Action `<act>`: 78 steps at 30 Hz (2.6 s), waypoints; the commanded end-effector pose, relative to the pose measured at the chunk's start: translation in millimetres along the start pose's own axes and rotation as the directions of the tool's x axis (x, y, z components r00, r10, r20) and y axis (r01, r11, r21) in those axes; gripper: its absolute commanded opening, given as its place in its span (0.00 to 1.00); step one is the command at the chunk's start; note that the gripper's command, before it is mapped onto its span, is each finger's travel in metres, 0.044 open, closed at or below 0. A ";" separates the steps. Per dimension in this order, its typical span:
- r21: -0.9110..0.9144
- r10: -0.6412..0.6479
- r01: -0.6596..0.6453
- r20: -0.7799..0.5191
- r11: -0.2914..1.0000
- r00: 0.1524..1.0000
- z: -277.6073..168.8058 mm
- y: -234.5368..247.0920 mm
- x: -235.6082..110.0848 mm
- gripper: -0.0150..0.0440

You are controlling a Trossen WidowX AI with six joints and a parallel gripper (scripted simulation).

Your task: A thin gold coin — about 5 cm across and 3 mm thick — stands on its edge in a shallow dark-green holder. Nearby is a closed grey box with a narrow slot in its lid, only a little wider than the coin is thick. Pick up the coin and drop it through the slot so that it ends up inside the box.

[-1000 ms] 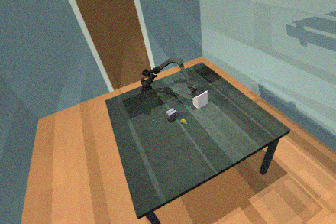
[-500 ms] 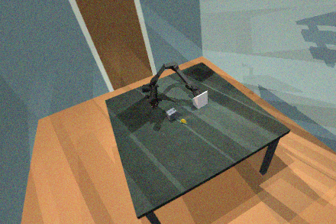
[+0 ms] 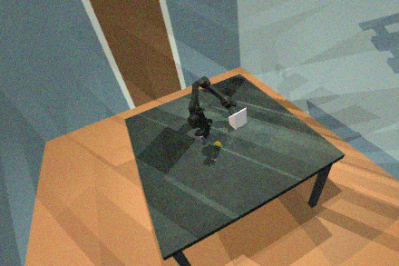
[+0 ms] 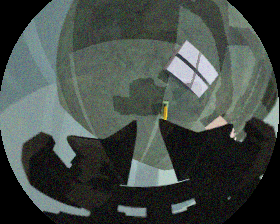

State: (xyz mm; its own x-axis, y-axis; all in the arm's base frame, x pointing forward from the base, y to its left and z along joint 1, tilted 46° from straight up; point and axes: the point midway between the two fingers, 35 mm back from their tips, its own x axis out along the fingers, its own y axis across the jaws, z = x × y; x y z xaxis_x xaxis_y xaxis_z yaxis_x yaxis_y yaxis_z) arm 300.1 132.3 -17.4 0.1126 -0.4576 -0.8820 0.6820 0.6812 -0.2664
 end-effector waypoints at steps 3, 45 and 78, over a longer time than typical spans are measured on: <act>0.051 -0.192 0.185 0.214 0.981 0.958 -57.9 -32.5 18.3 0.53; 0.053 -0.196 0.189 0.224 0.981 0.955 -43.6 -51.1 93.8 0.53; 0.054 -0.198 0.191 0.226 0.980 0.954 -37.4 -58.3 118.0 0.25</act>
State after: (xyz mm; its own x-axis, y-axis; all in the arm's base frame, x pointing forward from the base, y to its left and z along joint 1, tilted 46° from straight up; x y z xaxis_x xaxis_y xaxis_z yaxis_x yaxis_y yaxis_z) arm 247.0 62.0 -119.8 0.1386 -0.6964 -0.7042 0.7305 0.5520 -0.4021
